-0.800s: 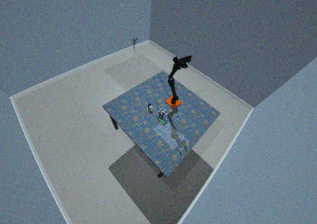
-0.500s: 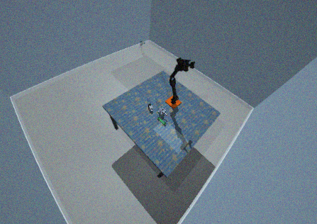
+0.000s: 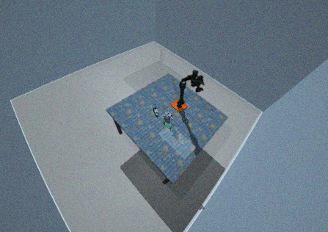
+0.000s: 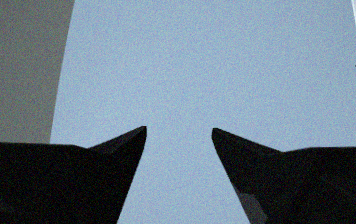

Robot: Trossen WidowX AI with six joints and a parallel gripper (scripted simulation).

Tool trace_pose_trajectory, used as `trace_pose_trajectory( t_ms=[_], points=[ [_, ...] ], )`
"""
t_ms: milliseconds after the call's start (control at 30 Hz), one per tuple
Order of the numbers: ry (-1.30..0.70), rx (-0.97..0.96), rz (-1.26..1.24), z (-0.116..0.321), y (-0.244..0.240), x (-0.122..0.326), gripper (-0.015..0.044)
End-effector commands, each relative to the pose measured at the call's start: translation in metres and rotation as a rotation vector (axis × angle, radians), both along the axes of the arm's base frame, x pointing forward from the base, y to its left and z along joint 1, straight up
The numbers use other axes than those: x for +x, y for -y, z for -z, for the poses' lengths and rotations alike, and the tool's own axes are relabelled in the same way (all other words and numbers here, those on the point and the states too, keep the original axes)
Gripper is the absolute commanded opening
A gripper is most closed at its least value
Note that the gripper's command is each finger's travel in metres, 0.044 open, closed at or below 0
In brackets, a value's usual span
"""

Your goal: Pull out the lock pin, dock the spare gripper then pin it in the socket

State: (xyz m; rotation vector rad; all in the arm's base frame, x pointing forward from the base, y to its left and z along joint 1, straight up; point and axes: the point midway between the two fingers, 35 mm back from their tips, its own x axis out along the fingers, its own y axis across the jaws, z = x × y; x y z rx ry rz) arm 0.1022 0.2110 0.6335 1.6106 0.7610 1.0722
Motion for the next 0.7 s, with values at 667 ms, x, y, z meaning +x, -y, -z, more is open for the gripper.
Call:
trace_pose_trajectory(
  t_ms=[667],
  points=[
    [0.814,-1.642,-0.035,0.268,0.008,0.186,0.03]
  ],
)
